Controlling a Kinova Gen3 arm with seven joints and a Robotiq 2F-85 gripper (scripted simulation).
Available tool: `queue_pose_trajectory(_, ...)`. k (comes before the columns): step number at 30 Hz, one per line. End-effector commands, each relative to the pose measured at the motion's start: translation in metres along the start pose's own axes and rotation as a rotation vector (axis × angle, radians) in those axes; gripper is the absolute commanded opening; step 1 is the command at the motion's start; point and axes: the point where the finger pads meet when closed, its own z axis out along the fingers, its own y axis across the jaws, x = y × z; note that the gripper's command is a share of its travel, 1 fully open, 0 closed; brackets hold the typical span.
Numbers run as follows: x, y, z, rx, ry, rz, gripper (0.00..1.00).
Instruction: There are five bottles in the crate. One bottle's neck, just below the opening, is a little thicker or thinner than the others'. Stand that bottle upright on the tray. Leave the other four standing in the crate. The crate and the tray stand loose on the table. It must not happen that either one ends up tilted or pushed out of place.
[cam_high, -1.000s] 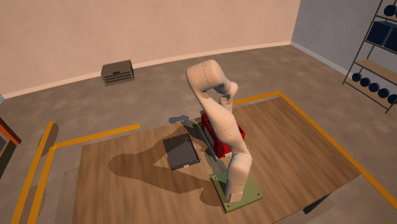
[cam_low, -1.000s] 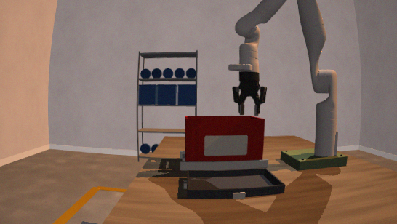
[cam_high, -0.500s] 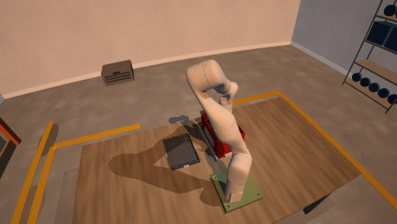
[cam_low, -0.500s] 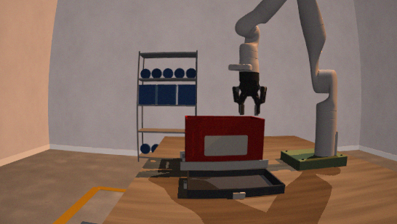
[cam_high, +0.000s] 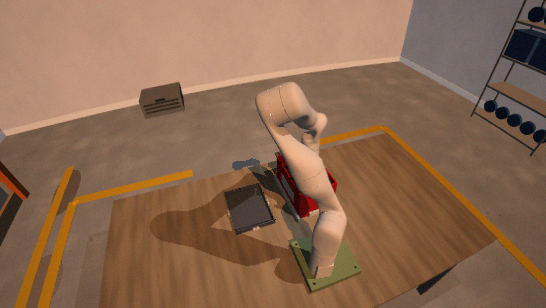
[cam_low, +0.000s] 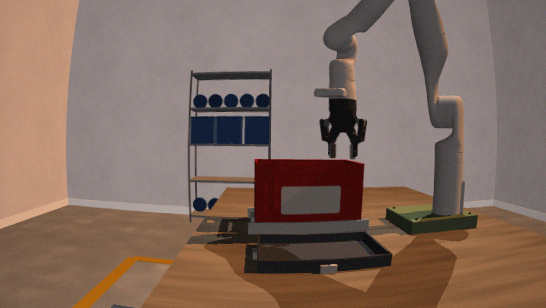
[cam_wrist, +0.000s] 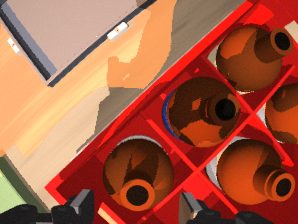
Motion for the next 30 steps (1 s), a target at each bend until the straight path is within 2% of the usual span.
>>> queue_pose_trajectory(1, 0.000, 0.000, 0.000, -0.001, 0.000, 0.000, 0.64)
queue_pose_trajectory(18, 0.000, 0.000, 0.010, -0.001, 0.000, 0.000, 0.64)
queue_pose_trajectory(30, 0.000, 0.000, 0.026, -0.001, 0.000, 0.000, 0.64)
